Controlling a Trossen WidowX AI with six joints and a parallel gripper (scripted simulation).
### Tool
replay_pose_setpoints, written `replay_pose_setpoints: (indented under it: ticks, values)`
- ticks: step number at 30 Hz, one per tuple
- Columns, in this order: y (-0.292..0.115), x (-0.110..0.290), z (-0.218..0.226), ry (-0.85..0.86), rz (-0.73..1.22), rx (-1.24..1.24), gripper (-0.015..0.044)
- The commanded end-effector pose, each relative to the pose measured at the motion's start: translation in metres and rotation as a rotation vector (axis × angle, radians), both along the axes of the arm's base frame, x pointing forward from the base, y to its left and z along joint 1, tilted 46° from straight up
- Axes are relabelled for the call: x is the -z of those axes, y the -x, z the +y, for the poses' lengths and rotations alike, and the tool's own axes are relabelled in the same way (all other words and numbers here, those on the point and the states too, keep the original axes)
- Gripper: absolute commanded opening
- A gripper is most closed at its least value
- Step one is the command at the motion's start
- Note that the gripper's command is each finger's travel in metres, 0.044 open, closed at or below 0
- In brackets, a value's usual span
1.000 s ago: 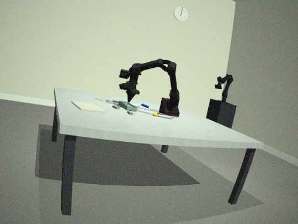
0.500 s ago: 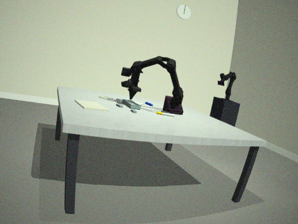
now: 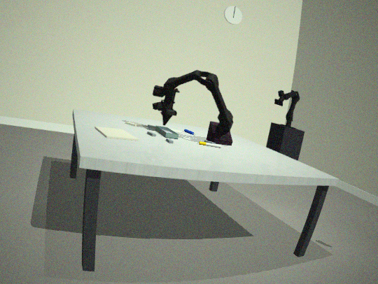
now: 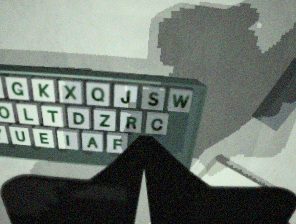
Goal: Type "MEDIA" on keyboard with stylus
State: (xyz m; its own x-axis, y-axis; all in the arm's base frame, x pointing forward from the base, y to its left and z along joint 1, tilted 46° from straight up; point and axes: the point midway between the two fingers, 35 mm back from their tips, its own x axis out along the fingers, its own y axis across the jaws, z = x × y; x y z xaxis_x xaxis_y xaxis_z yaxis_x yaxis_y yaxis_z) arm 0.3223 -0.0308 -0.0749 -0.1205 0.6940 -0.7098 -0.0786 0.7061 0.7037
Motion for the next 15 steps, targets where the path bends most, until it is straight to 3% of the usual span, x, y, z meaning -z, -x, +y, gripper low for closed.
replay_pose_setpoints:
  ticks: [1,4,15]
  values:
    - [0.014,-0.010,0.006,0.001,0.000,-0.004,0.0000]
    - [0.031,-0.019,0.013,0.000,0.002,-0.004,0.0000]
    - [0.032,-0.026,0.020,0.001,0.002,-0.003,0.0000]
